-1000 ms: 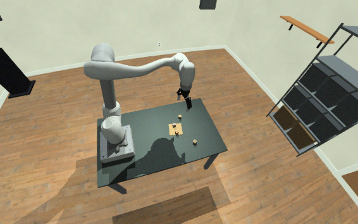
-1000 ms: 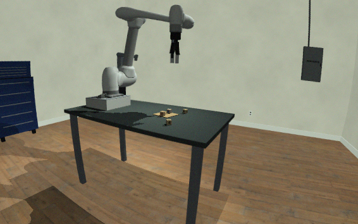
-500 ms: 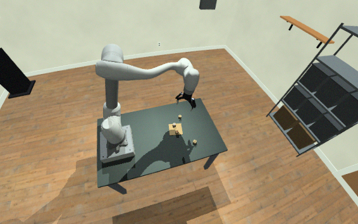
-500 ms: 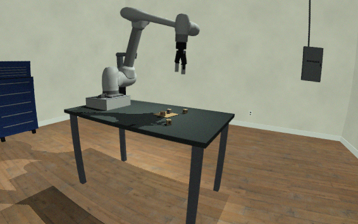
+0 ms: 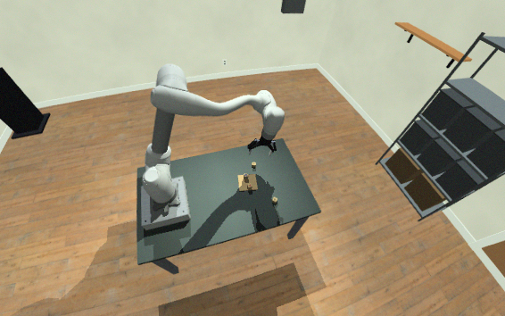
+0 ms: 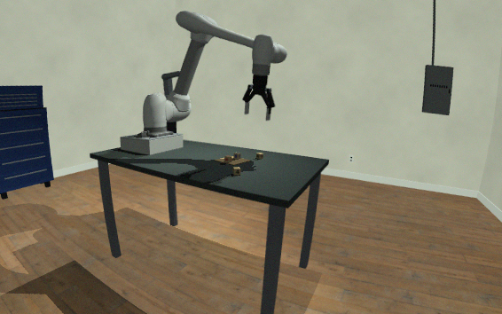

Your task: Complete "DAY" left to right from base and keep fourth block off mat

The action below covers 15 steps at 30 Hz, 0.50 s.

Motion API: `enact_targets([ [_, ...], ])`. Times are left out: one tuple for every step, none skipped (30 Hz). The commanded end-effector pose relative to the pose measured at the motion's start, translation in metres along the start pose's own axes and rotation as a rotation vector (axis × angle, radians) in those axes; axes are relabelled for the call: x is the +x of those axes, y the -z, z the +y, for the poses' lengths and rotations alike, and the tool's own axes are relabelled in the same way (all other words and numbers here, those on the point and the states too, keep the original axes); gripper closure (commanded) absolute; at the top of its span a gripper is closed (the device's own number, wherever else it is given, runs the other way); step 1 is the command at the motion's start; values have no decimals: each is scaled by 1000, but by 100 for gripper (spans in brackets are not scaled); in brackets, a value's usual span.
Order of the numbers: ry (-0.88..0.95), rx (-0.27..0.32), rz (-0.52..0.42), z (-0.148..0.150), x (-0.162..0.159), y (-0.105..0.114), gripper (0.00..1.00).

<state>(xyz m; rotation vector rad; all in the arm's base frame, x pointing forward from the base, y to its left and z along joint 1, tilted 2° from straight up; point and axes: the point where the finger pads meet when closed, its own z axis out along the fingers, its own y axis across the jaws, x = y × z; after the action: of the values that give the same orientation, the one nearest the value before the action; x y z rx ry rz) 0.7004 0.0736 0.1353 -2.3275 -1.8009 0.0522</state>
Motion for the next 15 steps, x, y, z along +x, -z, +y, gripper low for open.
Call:
enact_targets([
  [135, 26, 20, -1, 10, -24, 0],
  [173, 31, 23, 0, 12, -30, 0],
  [210, 35, 27, 1, 14, -36, 0],
  [248, 40, 31, 2, 15, -42, 0],
  [284, 44, 35, 2, 17, -48, 0],
  [322, 48, 39, 3, 19, -54, 0],
  [322, 48, 39, 3, 19, -54, 0],
  [322, 48, 39, 3, 19, -54, 0],
  [389, 56, 47, 4, 22, -64, 0],
  [437, 61, 53, 5, 24, -72, 0],
  [473, 64, 57, 5, 25, -77, 0],
  [511, 68, 63, 6, 27, -83, 0],
  [548, 71, 68, 6, 29, -89, 0],
  [586, 74, 73, 6, 30, -95, 0],
  [624, 78, 78, 7, 32, -101, 0],
])
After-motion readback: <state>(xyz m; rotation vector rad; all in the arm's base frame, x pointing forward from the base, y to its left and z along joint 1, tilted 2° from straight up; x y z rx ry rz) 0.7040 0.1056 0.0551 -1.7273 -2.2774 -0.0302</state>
